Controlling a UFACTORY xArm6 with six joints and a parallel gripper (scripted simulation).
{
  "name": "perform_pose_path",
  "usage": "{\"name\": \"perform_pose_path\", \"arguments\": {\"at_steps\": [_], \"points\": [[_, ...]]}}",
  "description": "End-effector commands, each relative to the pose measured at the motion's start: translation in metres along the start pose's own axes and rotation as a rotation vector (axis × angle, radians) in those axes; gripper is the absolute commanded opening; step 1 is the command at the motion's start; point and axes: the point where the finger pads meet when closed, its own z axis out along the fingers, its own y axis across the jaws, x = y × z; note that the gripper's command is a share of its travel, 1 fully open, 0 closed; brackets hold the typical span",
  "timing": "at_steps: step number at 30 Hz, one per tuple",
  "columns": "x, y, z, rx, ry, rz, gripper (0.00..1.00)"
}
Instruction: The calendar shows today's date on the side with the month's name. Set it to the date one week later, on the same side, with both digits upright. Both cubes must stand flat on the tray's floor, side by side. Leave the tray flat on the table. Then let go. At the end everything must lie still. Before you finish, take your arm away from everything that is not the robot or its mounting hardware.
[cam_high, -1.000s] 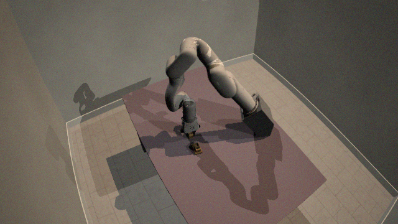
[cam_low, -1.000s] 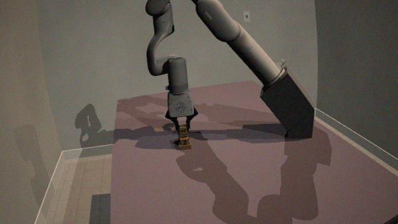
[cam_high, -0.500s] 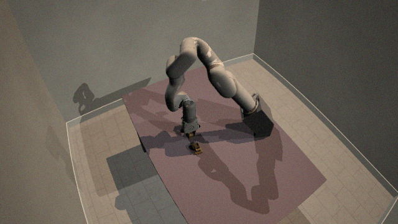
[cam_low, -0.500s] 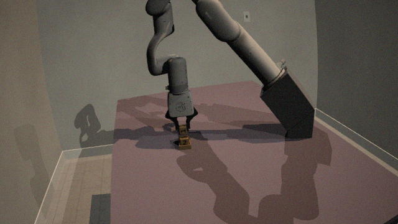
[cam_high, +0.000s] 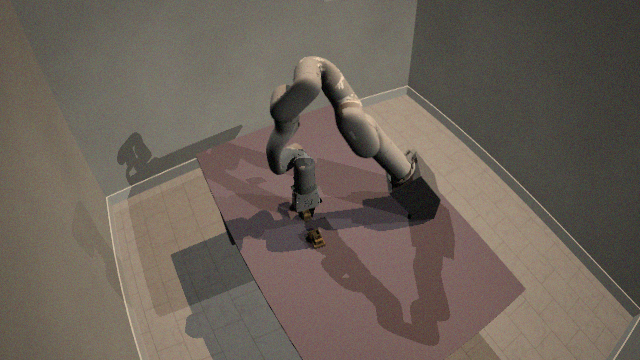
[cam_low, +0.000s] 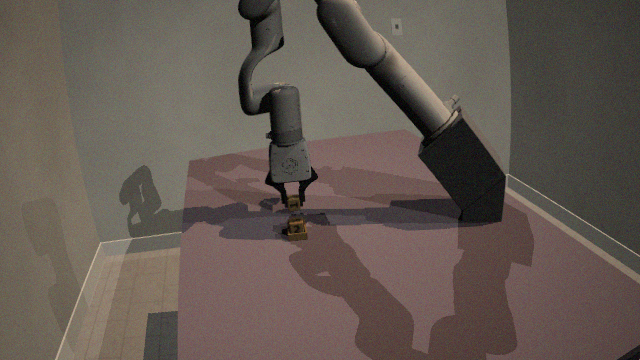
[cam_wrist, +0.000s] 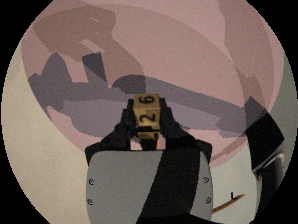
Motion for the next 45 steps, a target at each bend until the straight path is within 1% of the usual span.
{"name": "perform_pose_path", "arguments": {"at_steps": [1,13,15,45], "points": [[0.0,-0.001,-0.009,-0.003,0.002,0.0,0.29],[0.0,-0.001,-0.032,-0.003,0.002,0.0,0.29],[0.0,-0.001,-0.032,-0.003,0.002,0.0,0.29],[0.0,-0.001,-0.069,-0.003,0.003,0.0,0.29]]}}
